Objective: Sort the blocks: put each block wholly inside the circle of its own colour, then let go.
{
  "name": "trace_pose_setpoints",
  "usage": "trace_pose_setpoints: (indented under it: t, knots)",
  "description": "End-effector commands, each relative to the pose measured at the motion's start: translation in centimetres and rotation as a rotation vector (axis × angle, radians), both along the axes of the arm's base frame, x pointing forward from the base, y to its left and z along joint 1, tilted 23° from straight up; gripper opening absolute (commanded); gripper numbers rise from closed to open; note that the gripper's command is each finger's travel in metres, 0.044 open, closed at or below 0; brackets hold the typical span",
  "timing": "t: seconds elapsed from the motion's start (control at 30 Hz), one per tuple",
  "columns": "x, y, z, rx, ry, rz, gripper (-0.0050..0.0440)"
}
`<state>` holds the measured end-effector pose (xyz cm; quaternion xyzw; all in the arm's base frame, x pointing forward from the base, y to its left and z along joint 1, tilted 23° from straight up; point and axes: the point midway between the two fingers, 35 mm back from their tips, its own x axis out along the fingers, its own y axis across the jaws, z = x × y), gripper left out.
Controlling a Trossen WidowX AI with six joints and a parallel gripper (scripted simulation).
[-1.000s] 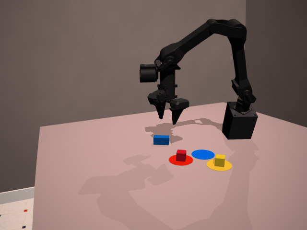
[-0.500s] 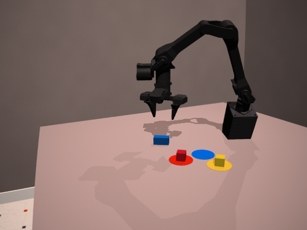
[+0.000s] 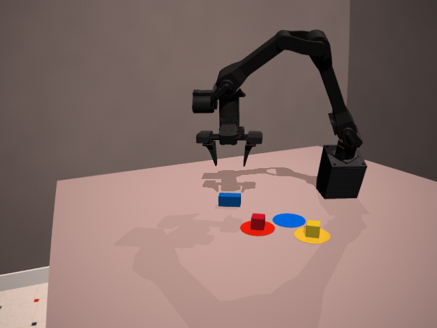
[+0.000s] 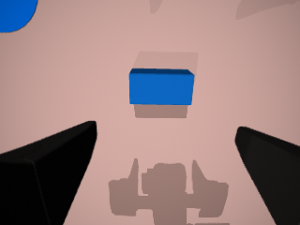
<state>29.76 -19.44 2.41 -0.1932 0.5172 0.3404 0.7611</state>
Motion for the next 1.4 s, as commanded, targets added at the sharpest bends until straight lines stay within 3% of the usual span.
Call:
trace_pose_setpoints:
  t: [0.0, 0.17, 0.23, 0.33, 0.5, 0.73, 1.37]
  knots:
    - [0.4, -0.7, 0.5, -0.015, -0.026, 0.025, 0.0400]
    - [1.1, 1.0, -3.4, -0.002, -0.012, 0.024, 0.0400]
    - [1.1, 1.0, -3.4, -0.002, -0.012, 0.024, 0.0400]
    - [1.5, 1.8, -5.5, -0.002, -0.012, 0.024, 0.0400]
    - [1.6, 1.9, -5.7, -0.002, -0.011, 0.024, 0.0400]
    - [2.3, 2.8, -8.3, -0.002, -0.011, 0.024, 0.0400]
    - [2.8, 3.2, -9.9, -0.005, -0.015, 0.022, 0.0386]
